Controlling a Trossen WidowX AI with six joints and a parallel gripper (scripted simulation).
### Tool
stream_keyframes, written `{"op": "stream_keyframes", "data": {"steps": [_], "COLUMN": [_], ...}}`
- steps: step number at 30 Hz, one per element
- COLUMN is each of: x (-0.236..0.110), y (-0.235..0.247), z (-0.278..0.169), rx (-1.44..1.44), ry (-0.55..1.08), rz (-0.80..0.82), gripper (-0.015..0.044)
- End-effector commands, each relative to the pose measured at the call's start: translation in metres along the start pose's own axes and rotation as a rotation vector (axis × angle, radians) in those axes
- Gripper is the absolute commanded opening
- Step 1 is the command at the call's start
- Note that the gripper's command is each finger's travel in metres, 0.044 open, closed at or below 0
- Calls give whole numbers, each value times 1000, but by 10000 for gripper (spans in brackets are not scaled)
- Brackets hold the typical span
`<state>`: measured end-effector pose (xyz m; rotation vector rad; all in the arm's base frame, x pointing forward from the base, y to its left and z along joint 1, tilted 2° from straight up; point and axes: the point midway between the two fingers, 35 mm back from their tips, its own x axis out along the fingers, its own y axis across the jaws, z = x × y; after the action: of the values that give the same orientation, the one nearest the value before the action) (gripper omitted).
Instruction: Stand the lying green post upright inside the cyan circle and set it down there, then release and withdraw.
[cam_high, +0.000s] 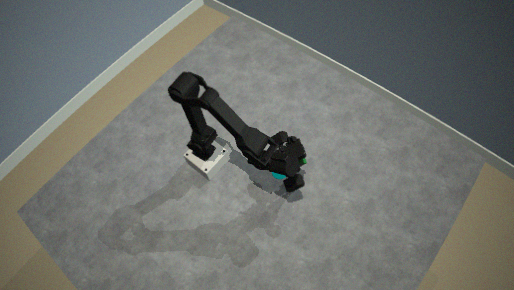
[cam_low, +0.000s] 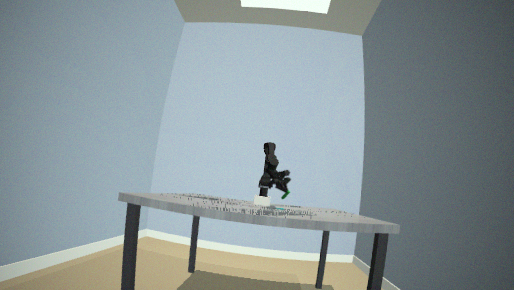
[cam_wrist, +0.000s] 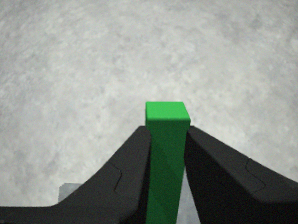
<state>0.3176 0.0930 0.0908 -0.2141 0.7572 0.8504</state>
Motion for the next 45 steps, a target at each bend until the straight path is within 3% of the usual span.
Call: {"op": "stream_keyframes", "data": {"steps": [1,45], "x": [0,-15], "y": [0,-5], "z": [-2,-6], "rx": [9,-11], "ry": [-28,-300], "rz": [6,37], "gripper": [23,23]}}
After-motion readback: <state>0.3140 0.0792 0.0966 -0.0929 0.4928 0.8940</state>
